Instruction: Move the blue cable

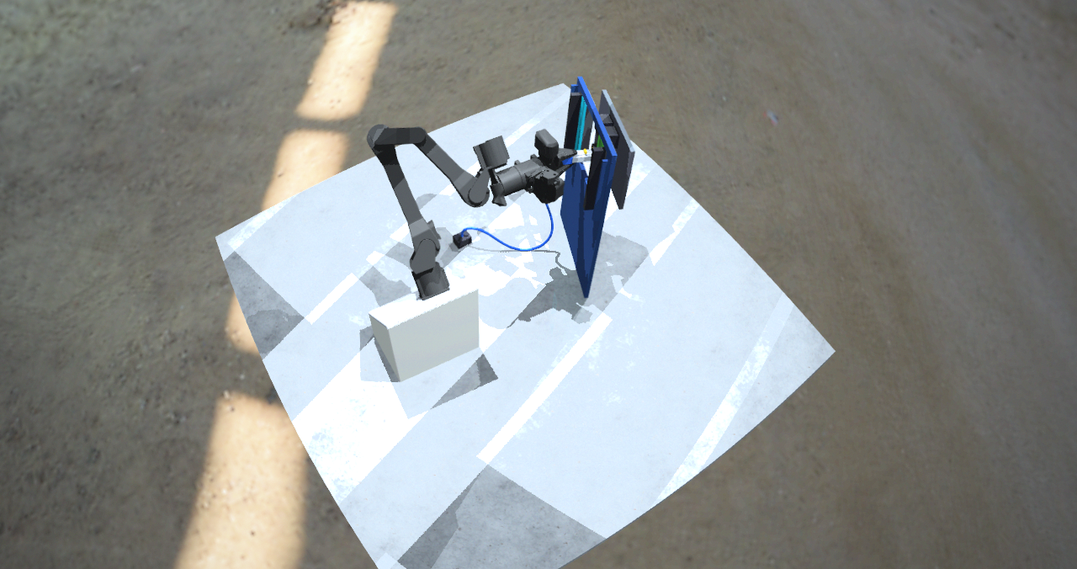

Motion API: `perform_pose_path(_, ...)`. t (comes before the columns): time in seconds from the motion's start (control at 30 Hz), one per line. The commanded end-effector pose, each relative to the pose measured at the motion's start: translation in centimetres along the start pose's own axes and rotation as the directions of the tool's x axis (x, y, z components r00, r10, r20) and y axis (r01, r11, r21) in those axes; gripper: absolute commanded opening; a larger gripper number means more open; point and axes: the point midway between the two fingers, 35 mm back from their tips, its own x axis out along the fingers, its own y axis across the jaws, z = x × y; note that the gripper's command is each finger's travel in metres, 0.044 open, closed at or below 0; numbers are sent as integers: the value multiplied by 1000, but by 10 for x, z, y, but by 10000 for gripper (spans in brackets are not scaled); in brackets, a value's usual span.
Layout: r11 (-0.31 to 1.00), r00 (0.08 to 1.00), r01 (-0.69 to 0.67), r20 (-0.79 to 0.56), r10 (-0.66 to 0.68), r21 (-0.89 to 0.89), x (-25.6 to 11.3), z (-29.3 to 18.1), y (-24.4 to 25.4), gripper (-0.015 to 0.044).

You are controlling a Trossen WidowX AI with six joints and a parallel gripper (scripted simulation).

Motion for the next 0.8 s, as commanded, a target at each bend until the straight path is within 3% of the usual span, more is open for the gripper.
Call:
perform_pose_path(0.0,1000,1000,3,15,-3,7,0,5,-2,0)
perform_pose_path(0.77,1000,1000,4,16,-5,8,-1,7,-3,0)
